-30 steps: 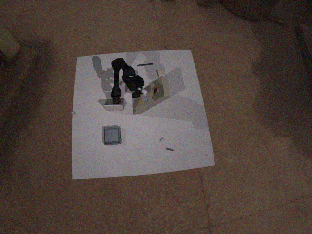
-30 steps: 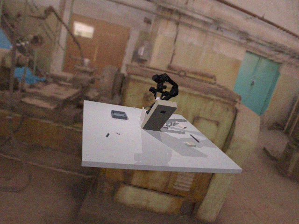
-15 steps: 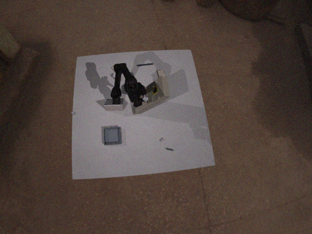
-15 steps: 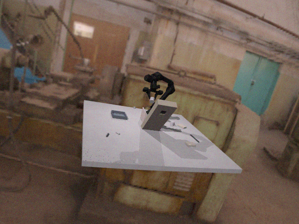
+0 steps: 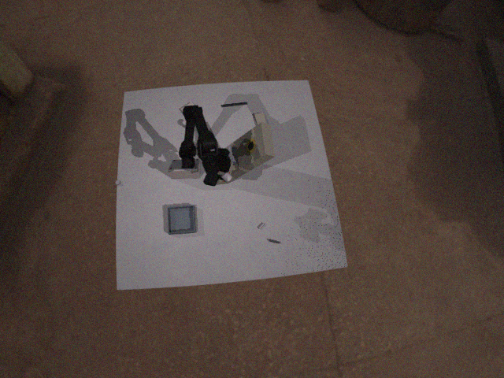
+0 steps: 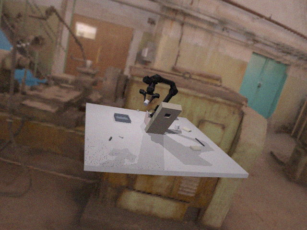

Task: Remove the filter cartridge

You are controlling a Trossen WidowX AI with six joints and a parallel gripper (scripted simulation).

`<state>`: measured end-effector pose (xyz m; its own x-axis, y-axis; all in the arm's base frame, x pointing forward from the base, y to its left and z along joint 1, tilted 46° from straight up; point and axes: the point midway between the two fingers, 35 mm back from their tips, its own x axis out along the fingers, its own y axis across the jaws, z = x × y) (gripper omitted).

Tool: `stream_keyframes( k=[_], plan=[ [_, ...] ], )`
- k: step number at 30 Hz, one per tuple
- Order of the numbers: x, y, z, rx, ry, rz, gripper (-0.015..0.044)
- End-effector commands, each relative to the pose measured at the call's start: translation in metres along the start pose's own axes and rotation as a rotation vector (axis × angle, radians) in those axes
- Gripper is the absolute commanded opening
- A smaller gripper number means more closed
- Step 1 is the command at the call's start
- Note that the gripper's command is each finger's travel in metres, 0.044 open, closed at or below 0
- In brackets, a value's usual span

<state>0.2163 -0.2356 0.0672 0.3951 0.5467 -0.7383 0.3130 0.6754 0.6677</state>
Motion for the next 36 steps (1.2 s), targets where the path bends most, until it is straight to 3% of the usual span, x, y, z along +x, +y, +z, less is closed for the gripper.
stream_keyframes(
  k=[1,14,22,36],
  plan=[
    [0.002,-0.026,-0.005,0.123,0.005,-0.073,0.0000],
    [0.010,-0.114,-0.030,0.583,-0.027,-0.333,0.0000],
    [0.011,-0.122,-0.035,0.620,-0.033,-0.355,0.0000],
    [0.037,-0.190,-0.125,0.896,-0.040,-0.516,0.0000]
  ],
)
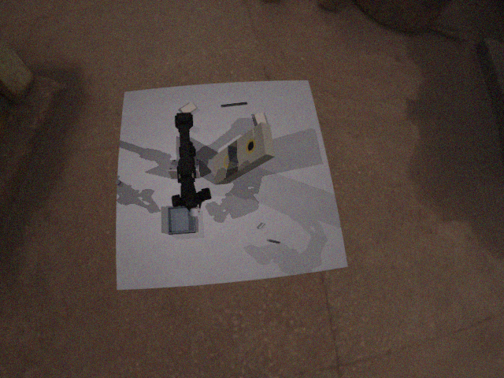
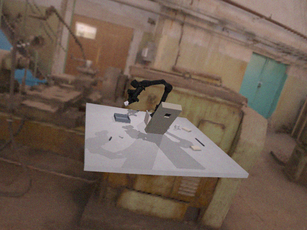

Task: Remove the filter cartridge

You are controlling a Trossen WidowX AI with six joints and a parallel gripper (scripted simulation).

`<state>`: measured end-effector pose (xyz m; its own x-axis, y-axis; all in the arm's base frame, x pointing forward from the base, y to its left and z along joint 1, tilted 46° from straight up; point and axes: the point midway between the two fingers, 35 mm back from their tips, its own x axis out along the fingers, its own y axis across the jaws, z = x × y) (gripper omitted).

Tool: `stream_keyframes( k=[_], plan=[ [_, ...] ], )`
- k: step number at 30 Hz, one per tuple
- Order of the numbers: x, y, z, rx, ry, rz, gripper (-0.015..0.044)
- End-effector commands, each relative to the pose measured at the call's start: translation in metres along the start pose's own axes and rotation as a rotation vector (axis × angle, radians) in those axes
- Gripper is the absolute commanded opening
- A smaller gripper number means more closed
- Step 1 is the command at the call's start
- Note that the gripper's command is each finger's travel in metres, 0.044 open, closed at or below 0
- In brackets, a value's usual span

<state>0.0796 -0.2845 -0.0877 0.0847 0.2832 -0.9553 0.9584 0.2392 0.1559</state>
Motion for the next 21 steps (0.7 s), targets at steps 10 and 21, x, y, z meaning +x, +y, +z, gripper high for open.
stream_keyframes(
  k=[10,21],
  plan=[
    [0.051,-0.072,-0.040,0.256,-0.005,-0.150,0.0000],
    [0.071,-0.088,-0.060,0.326,-0.001,-0.189,0.0000]
  ],
)
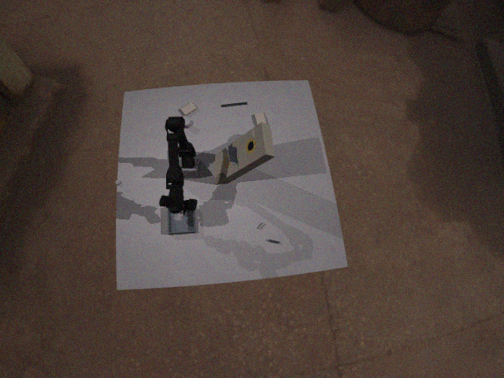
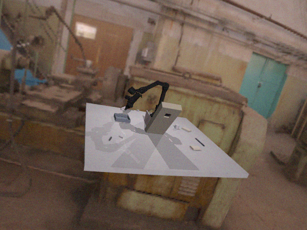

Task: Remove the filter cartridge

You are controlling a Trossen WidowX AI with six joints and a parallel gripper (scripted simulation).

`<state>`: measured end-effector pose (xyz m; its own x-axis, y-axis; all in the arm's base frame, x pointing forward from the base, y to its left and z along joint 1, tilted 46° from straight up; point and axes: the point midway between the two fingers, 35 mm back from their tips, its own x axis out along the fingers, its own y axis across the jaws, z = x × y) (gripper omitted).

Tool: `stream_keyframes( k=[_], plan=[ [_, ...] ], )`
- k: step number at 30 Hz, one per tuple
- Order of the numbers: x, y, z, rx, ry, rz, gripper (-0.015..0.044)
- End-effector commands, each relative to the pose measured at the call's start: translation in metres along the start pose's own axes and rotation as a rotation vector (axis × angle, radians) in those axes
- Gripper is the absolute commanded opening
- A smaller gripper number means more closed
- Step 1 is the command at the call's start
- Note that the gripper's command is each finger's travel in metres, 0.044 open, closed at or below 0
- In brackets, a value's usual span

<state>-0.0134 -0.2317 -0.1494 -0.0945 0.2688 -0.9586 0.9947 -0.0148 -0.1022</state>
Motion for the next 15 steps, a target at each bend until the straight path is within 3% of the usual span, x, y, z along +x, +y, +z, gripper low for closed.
stream_keyframes(
  k=[1,14,15],
  plan=[
    [0.011,-0.001,-0.002,0.008,-0.008,-0.007,0.0000],
    [0.063,-0.002,-0.034,0.008,-0.007,-0.008,0.0000],
    [0.060,-0.001,-0.036,0.012,0.011,-0.003,0.0026]
  ],
)
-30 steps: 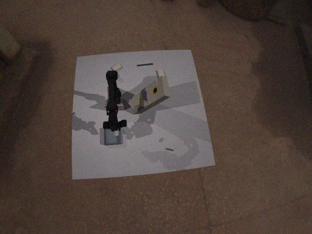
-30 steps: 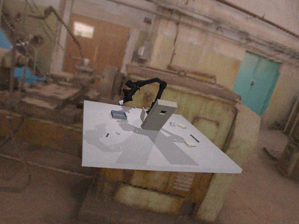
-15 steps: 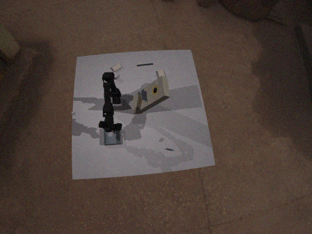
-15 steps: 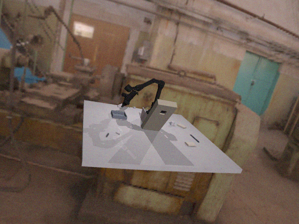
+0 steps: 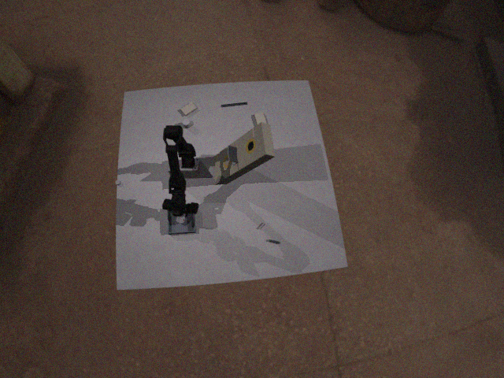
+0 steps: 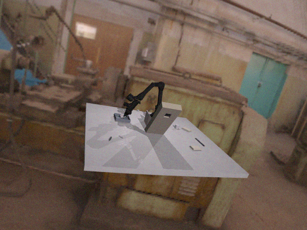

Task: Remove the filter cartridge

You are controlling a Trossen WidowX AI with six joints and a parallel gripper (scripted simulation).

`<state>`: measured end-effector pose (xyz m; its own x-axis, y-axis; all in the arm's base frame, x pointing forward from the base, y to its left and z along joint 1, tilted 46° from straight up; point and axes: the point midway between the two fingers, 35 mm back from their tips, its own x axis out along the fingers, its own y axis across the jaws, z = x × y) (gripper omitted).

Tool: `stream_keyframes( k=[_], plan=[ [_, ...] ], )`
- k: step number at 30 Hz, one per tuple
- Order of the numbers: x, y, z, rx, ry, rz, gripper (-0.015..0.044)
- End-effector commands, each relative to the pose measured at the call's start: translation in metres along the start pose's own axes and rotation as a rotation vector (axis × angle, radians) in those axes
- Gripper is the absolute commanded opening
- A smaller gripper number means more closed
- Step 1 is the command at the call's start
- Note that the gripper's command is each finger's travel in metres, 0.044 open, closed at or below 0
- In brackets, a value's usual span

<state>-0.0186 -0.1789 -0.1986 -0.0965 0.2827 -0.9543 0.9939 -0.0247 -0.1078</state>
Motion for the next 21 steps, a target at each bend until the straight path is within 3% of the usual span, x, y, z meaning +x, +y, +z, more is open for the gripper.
stream_keyframes(
  k=[1,16,21],
  plan=[
    [-0.001,0.000,0.002,0.001,-0.003,0.000,0.0053],
    [-0.001,0.000,0.002,0.001,-0.003,0.000,0.0440],
    [-0.022,0.000,0.016,0.000,-0.003,0.000,0.0440]
  ],
)
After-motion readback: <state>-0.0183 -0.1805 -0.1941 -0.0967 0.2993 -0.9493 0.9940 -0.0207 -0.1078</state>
